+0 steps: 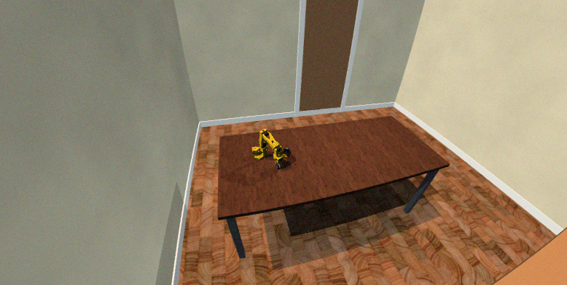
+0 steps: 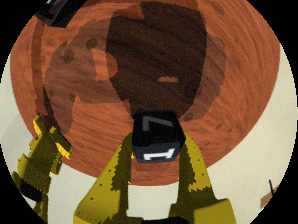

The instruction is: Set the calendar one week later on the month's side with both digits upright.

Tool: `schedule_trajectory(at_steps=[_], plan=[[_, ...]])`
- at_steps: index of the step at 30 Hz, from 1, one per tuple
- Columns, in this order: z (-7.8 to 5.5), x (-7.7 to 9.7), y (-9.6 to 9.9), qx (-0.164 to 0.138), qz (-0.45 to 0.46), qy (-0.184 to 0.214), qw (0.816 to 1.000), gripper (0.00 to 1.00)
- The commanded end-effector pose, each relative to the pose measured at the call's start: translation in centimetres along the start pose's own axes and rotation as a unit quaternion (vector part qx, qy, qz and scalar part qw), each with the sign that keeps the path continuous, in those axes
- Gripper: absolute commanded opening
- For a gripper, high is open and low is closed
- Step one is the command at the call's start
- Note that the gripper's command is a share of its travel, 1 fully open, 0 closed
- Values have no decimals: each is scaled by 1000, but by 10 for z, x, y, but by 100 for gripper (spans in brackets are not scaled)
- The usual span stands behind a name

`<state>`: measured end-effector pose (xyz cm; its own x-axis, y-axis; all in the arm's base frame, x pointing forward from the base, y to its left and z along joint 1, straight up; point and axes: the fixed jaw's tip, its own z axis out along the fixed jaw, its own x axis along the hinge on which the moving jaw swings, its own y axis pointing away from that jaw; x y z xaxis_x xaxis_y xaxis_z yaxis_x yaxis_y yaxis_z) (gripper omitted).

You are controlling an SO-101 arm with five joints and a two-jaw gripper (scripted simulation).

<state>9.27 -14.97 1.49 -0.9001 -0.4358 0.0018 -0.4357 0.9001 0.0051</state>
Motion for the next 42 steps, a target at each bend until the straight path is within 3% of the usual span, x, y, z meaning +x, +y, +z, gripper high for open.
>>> schedule_trajectory(at_steps=[1,8,26,37,42], plan=[[-5,1,-6,16,1,-2,1000,0],[-11,1,-7,16,1,-2,1000,0],[-52,1,-4,16,1,-2,1000,0],[-55,0,-3,16,-2,-2,1000,0],[-55,-16,-1,16,-45,-3,999,0]])
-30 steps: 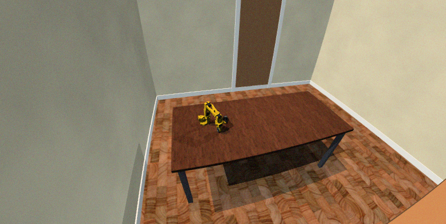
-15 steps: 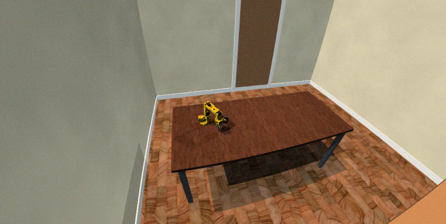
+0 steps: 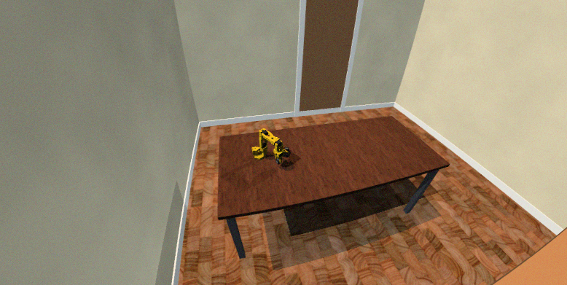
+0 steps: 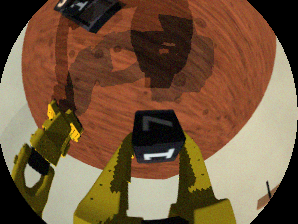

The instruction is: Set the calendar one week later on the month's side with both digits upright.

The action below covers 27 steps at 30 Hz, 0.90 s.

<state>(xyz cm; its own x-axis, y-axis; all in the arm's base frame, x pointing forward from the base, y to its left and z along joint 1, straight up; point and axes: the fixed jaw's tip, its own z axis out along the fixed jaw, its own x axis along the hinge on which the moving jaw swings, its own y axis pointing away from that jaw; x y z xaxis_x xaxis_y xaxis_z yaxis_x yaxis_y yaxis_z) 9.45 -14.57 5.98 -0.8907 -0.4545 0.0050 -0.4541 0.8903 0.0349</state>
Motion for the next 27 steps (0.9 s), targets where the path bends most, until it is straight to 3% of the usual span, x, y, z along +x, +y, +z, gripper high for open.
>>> schedule_trajectory(at_steps=[1,7,9,16,21,27], plan=[[-10,-18,-3,31,-50,-4,998,0],[-10,-63,12,30,-176,-3,984,0],[-10,-63,12,30,-176,-3,984,0],[-9,-106,43,29,-314,-3,949,0],[-9,-117,55,29,-354,-2,935,0],[-9,-118,55,29,-357,-2,934,0]])
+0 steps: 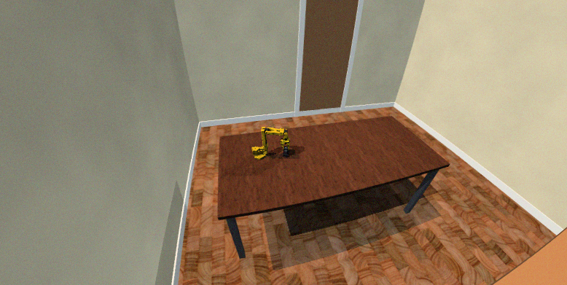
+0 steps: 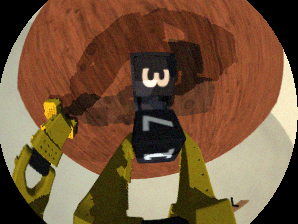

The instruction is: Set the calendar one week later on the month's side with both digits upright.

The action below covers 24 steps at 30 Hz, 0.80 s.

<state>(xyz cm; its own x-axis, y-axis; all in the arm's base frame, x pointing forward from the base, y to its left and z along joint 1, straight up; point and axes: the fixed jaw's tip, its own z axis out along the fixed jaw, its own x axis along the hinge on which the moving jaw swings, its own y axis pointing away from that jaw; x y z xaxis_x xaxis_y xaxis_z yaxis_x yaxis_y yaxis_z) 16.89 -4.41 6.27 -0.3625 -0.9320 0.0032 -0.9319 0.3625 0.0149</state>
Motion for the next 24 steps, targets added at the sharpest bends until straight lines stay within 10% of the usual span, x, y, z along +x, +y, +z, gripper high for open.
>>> schedule_trajectory(at_steps=[1,24], plan=[[-7,-3,-5,21,-1,-3,1000,0],[-12,-7,-5,25,-3,-4,1000,0]])
